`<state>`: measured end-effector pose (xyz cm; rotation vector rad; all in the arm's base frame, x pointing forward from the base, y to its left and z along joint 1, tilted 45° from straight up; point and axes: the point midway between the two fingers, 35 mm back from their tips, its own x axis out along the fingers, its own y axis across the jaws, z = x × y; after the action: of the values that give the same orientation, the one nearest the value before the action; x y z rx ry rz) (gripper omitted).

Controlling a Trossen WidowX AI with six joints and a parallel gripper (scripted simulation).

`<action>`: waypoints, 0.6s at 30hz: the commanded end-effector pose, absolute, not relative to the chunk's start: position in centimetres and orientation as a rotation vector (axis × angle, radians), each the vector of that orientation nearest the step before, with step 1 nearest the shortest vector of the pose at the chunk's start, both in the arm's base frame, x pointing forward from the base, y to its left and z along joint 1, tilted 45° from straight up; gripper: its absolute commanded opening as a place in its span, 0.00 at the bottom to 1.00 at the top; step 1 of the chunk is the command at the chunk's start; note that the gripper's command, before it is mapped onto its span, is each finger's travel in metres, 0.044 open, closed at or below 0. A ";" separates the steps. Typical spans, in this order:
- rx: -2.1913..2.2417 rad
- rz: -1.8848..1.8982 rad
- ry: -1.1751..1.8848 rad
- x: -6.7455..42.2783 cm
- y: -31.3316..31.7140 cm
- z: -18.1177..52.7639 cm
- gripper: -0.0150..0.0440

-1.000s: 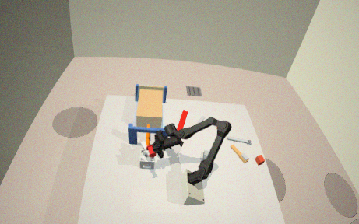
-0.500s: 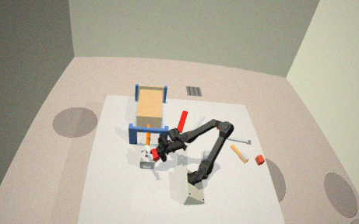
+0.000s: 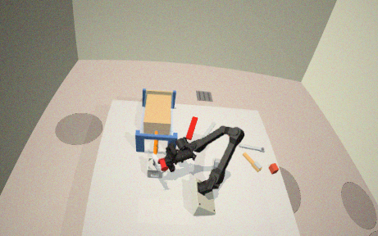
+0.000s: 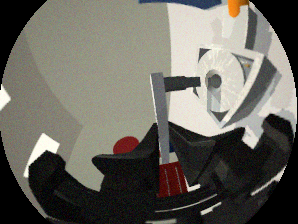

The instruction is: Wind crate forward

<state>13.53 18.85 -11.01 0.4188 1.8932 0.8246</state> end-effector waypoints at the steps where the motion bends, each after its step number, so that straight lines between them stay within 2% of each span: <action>1: 0.425 0.840 1.888 13.6 18.7 -11.2 0.25; 18: 0.425 0.839 1.888 13.7 17.9 -11.9 0.25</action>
<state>13.66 17.93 -11.96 0.4241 1.8904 0.8304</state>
